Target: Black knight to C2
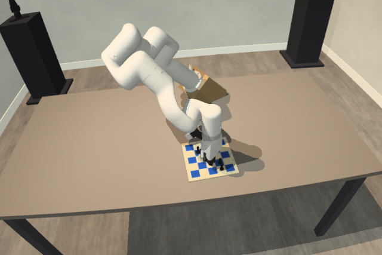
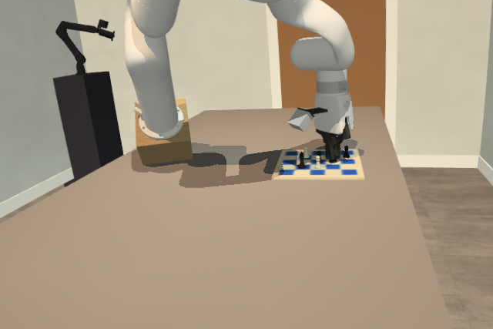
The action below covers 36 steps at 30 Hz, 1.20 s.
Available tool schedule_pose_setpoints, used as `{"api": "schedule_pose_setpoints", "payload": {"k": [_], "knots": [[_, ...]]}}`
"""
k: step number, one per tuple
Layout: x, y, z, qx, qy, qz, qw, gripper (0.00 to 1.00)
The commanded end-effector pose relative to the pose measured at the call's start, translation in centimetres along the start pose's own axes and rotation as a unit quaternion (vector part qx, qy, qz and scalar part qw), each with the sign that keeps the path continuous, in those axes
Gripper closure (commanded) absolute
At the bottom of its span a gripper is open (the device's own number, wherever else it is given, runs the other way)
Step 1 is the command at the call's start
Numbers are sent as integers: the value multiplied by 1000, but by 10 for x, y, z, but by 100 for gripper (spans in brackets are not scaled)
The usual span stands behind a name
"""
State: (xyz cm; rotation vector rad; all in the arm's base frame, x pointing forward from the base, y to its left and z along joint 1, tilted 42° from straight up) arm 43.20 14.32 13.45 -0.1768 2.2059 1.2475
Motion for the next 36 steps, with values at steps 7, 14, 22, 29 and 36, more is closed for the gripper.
{"api": "schedule_pose_setpoints", "payload": {"k": [7,14,22,29,36], "knots": [[0,2,1,-2,0,-1,1000,100],[0,2,1,-2,0,-1,1000,100],[0,2,1,-2,0,-1,1000,100],[0,2,1,-2,0,-1,1000,85],[0,2,1,-2,0,-1,1000,70]]}}
Point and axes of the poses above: the point where the finger pads meet when closed, its own y axis back along the fingers, its own x axis across the jaws, z = x × y, the point moved 10 cm from there along y, back along the fingers, and after that the axes turned 12 degrees about y, right-handed, at the moved point
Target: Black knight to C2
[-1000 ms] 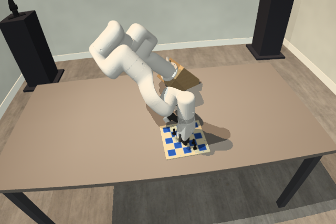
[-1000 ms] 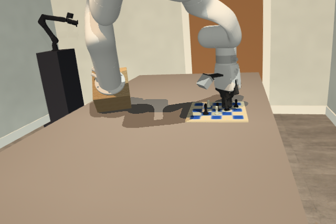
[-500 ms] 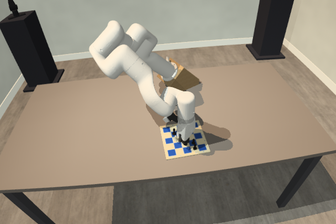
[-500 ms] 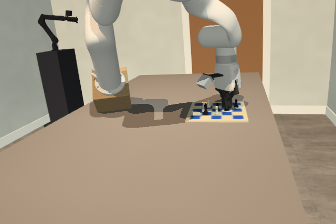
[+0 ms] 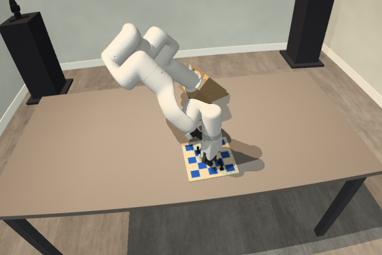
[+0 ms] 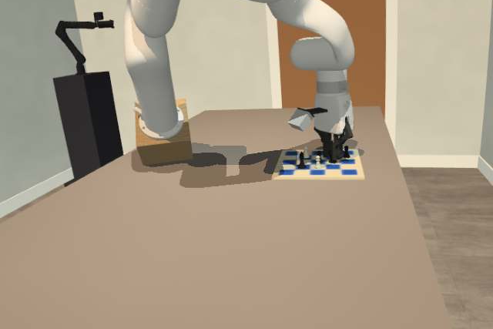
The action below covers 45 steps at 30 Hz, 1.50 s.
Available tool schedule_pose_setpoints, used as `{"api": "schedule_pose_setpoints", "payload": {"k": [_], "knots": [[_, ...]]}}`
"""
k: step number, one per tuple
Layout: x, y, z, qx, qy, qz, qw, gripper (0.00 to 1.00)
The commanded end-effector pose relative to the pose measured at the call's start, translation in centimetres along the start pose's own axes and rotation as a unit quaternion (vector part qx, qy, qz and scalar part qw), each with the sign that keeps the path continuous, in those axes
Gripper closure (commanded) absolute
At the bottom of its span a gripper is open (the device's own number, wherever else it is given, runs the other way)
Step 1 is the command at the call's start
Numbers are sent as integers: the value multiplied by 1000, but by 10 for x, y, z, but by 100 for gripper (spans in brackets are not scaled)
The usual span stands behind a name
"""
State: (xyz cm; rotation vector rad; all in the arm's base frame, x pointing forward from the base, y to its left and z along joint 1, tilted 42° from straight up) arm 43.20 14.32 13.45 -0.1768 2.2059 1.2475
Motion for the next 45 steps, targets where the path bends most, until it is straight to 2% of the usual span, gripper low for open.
{"api": "schedule_pose_setpoints", "payload": {"k": [1,16,24,26,36,45], "knots": [[0,2,1,-2,0,-1,1000,63],[0,5,1,-2,0,-1,1000,63],[0,36,1,-2,0,-1,1000,63],[0,36,1,-2,0,-1,1000,63],[0,84,1,-2,0,-1,1000,63],[0,92,1,-2,0,-1,1000,63]]}}
Point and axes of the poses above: the point where the finger pads meet when closed, its own y axis back along the fingers, its own x axis across the jaws, z = x × y, the point moved 10 cm from there along y, back along the fingers, and after that the axes turned 12 degrees about y, right-handed, at the moved point
